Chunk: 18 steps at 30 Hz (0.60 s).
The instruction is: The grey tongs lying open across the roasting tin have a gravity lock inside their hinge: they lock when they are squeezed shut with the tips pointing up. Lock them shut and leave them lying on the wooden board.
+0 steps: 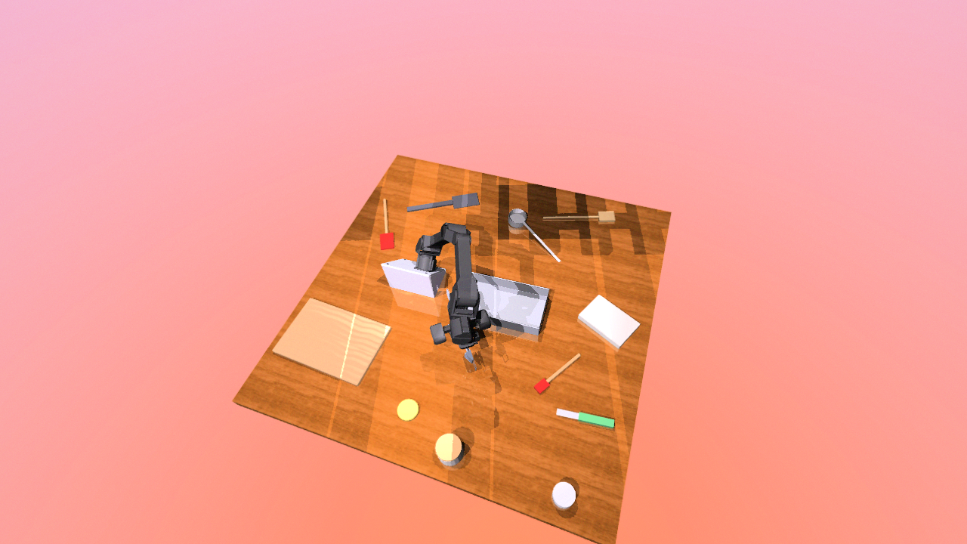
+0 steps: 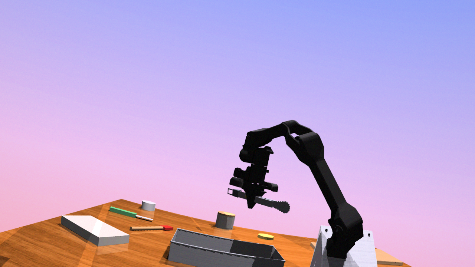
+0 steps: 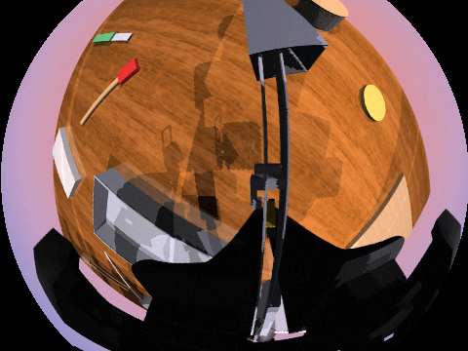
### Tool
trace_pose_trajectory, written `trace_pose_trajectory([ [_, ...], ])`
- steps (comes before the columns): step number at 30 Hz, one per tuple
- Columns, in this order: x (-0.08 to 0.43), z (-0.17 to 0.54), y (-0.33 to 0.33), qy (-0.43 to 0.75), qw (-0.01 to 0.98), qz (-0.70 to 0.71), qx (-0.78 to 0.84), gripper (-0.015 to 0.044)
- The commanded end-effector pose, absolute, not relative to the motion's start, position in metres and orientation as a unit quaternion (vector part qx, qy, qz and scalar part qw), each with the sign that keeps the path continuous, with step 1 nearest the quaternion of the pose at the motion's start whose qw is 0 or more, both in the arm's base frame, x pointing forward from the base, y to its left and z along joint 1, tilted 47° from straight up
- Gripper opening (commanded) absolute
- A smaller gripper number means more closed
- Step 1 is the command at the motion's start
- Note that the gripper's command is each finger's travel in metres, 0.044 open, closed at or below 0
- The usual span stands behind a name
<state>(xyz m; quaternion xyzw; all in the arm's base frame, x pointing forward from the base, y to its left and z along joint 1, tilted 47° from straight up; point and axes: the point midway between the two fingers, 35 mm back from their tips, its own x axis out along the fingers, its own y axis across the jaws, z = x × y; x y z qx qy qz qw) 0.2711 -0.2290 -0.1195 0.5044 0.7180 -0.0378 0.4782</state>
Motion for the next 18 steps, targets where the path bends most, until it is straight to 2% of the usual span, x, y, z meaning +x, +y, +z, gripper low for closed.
trace_pose_trajectory([
  [1,0.254,-0.135,-0.246,0.719,0.496,-0.015,0.487,-0.0150],
  [12,0.187,-0.186,-0.279,0.718,0.539,0.071,0.436,-0.0150],
  [18,0.182,-0.189,-0.280,0.717,0.541,0.076,0.433,-0.0150],
])
